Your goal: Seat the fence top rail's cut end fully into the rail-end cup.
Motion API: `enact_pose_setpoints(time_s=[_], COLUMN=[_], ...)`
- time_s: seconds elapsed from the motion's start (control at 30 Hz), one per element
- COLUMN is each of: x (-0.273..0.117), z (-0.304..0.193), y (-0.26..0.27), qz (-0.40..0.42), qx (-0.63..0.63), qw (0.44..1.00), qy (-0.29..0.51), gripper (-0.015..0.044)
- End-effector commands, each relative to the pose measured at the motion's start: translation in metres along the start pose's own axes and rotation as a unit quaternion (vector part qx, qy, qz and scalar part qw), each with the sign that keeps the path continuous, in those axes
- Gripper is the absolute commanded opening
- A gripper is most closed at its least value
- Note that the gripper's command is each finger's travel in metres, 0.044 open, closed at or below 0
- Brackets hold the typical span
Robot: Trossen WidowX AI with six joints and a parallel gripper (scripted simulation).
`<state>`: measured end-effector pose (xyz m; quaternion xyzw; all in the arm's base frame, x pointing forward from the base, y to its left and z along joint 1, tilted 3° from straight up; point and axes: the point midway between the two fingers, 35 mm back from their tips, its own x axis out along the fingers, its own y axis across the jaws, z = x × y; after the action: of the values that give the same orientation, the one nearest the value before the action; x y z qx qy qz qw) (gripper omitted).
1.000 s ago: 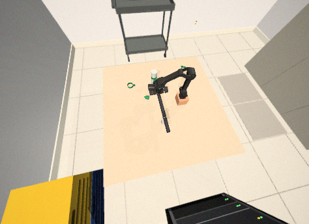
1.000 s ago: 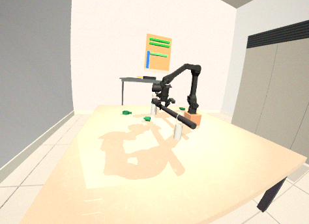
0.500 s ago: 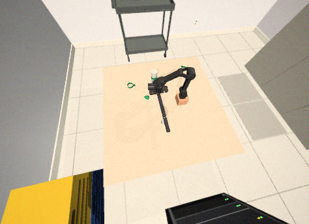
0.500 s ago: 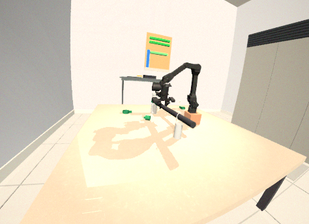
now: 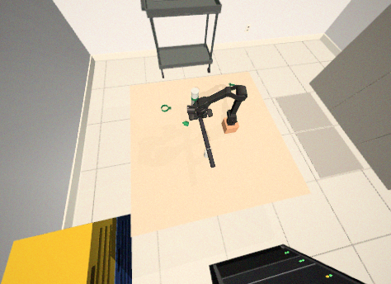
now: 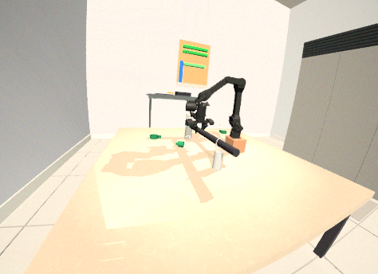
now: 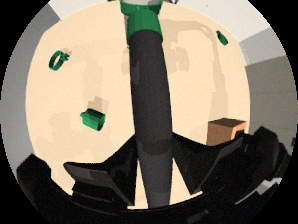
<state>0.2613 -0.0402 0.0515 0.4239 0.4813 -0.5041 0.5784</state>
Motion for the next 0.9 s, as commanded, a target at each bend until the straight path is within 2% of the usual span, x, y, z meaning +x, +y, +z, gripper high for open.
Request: enact_pose_setpoints(time_s=[0.0, 0.87], x=[-0.0041, -0.0012], z=[0.0126, 0.0223], y=[0.005, 0.0062], qz=[0.005, 0.005], qx=[0.005, 0.005], qw=[1.0, 1.0], qy=[-0.018, -0.019], gripper=[0.0, 0.0])
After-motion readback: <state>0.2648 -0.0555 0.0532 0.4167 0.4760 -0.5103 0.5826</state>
